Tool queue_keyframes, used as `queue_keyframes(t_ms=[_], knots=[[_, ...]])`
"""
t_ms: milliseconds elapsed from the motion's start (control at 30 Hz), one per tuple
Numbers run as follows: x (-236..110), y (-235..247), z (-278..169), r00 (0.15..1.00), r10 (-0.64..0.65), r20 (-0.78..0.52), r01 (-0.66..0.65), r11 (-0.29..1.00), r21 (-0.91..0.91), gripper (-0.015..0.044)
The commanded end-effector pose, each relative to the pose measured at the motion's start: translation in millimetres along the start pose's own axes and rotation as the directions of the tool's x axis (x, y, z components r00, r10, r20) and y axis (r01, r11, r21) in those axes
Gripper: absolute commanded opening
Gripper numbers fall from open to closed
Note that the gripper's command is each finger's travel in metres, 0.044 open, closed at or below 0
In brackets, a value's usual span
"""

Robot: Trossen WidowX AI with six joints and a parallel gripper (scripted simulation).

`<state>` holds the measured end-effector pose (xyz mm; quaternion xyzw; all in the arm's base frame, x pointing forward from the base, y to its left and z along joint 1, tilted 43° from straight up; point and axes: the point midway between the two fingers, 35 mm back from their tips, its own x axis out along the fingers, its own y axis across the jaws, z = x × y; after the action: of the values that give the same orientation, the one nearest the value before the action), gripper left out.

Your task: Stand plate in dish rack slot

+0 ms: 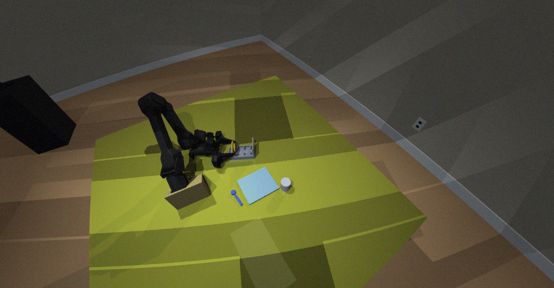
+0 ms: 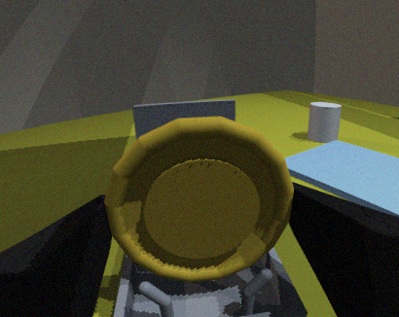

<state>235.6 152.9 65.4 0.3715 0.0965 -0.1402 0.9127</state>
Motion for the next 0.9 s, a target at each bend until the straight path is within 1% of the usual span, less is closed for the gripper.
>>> queue_keyframes(t_ms=[0,300,533,867], knots=[[0.0,0.0,0.0,1.0,0.0,0.0,0.0,1.0,0.0,0.0157],[0.0,0.0,0.0,1.0,0.0,0.0,0.0,1.0,0.0,0.0394],[0.7,1.4,4.9,1.0,-0.003,-0.001,0.003,1.0,0.0,0.04],[5.3,12.4,83.6,1.0,-0.011,-0.002,0.011,1.0,-0.008,0.04]])
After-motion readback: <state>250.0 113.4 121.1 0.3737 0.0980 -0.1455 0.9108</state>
